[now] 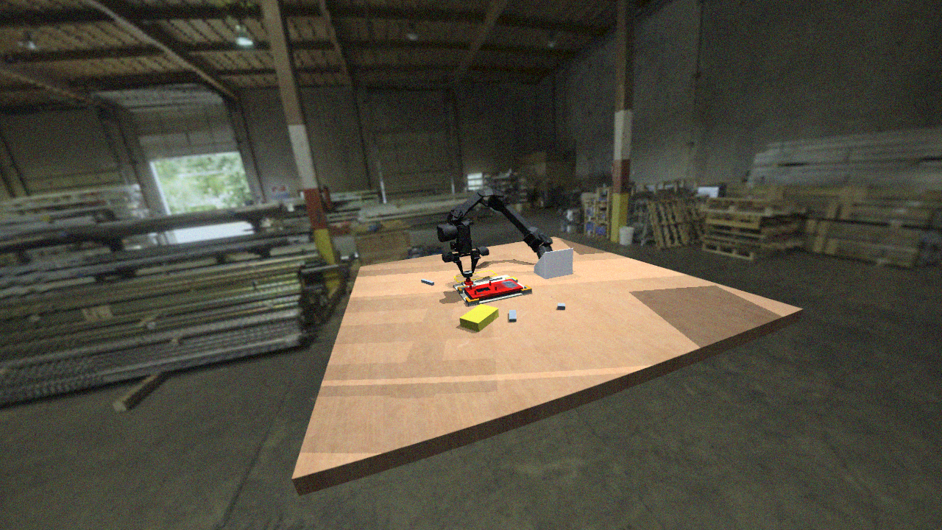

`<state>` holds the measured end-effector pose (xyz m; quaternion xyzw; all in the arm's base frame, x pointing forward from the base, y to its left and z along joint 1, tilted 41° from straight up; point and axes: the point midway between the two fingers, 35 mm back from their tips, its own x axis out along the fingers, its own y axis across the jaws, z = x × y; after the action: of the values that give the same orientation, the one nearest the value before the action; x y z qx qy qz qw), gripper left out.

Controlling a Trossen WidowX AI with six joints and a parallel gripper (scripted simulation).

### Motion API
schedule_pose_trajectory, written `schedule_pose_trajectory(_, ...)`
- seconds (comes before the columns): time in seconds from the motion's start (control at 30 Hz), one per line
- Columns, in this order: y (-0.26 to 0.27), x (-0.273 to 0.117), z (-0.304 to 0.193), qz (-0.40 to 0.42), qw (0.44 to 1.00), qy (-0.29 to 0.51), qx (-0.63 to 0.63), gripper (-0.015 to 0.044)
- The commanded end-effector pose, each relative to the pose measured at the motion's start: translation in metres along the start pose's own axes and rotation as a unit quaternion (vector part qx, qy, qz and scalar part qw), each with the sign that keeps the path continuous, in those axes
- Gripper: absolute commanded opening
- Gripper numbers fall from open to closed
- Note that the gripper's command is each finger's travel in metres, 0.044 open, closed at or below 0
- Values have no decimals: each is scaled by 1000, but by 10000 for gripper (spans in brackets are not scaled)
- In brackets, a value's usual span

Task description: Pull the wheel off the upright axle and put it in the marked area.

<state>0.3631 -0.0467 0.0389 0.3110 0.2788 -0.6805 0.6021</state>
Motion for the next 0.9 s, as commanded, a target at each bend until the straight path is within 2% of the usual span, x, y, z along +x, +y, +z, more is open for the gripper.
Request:
schedule_pose_trajectory(0.0,1,-7,-1,6,1000,2,2,0)
schedule_pose_trajectory(0.87,1,-15,-1,7,1000,1,0,0)
